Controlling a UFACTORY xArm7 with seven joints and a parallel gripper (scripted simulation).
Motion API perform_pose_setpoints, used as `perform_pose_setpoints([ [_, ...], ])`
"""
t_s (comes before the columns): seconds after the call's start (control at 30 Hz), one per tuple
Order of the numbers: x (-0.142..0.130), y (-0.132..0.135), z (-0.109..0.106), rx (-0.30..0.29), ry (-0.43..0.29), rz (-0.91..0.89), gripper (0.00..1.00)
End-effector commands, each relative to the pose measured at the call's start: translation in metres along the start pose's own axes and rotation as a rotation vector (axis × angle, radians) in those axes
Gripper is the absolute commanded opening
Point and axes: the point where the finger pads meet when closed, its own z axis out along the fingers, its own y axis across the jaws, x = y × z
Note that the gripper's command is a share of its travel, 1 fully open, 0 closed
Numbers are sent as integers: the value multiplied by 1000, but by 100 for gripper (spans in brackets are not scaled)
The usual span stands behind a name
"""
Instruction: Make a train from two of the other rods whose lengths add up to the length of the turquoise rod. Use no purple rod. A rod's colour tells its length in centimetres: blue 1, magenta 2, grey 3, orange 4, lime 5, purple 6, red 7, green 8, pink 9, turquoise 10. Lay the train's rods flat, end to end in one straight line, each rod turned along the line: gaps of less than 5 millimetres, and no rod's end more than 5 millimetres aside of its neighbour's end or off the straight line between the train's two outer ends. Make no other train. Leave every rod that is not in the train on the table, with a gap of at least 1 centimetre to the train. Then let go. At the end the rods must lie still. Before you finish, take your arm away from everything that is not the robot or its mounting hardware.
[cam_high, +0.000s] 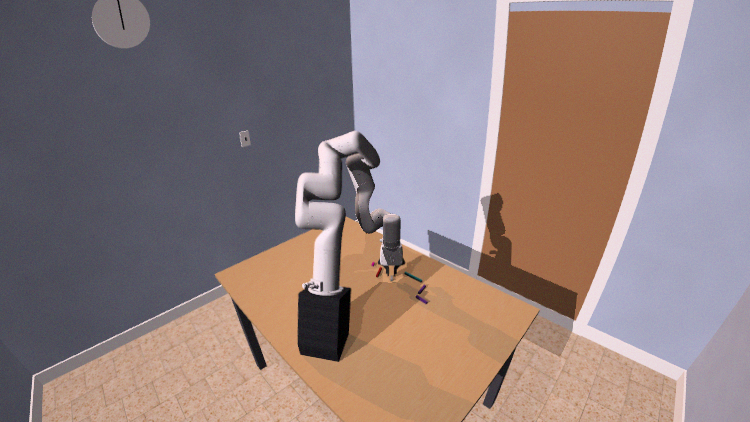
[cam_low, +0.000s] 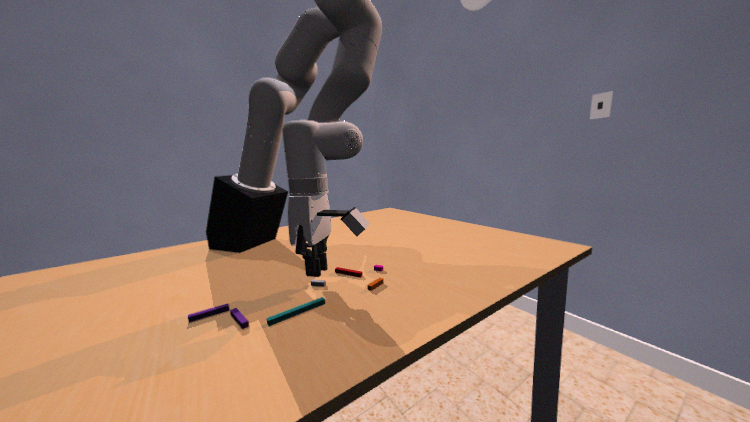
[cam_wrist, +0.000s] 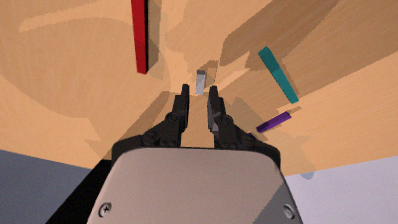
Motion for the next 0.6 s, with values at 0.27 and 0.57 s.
perform_pose_setpoints([
  [0.27, 1, 1, 11, -3, 3, 1, 24],
  [0.57, 1, 1, 12, -3, 3, 1, 24],
])
